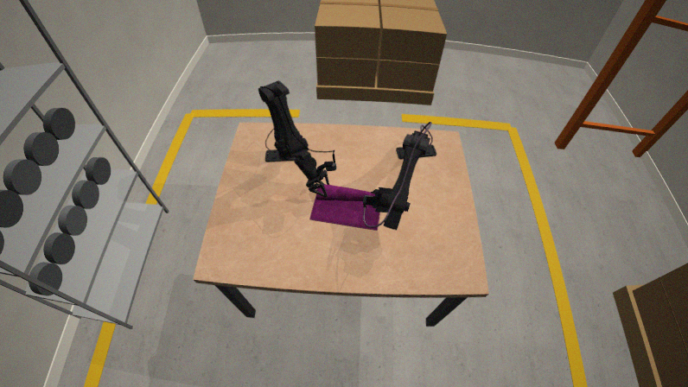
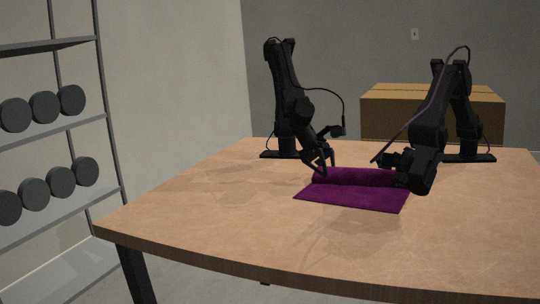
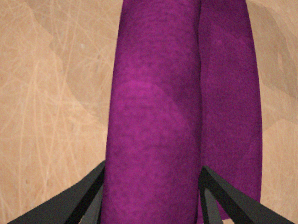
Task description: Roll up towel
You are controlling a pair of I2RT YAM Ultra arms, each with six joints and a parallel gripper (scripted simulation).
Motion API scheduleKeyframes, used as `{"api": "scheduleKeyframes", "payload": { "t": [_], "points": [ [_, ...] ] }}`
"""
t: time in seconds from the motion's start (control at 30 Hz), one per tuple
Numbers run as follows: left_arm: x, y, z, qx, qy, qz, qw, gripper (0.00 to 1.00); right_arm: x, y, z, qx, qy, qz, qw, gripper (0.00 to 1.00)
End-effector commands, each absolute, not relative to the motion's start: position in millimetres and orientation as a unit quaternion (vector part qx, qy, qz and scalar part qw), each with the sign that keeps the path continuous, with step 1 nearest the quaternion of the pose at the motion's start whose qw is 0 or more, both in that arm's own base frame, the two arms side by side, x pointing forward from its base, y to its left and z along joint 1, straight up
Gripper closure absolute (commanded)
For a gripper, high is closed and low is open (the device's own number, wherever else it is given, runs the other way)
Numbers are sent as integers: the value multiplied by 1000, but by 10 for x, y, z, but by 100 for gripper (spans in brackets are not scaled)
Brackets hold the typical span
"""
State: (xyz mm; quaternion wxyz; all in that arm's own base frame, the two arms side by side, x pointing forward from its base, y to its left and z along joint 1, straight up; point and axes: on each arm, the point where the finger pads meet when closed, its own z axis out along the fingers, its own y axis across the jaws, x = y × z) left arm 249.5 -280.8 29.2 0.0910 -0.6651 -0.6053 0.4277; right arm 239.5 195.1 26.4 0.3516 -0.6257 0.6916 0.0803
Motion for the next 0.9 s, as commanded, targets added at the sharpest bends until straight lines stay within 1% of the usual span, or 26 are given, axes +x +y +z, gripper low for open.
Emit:
{"api": "scheduleKeyframes", "payload": {
  "t": [0.0,0.13,0.3,0.73,0.87],
  "points": [
    [2543,-2829,343,-667,-595,438,92,67,2478,2026,341,-626,684,84,365,40],
    [2543,-2829,343,-667,-595,438,92,67,2478,2026,341,-626,684,84,365,57],
    [2543,-2829,343,-667,-595,438,92,67,2478,2026,341,-626,684,84,365,63],
    [2543,-2829,343,-667,-595,438,92,67,2478,2026,341,-626,684,84,365,66],
    [2543,-2829,364,-667,-595,438,92,53,2478,2026,341,-626,684,84,365,66]
  ]
}}
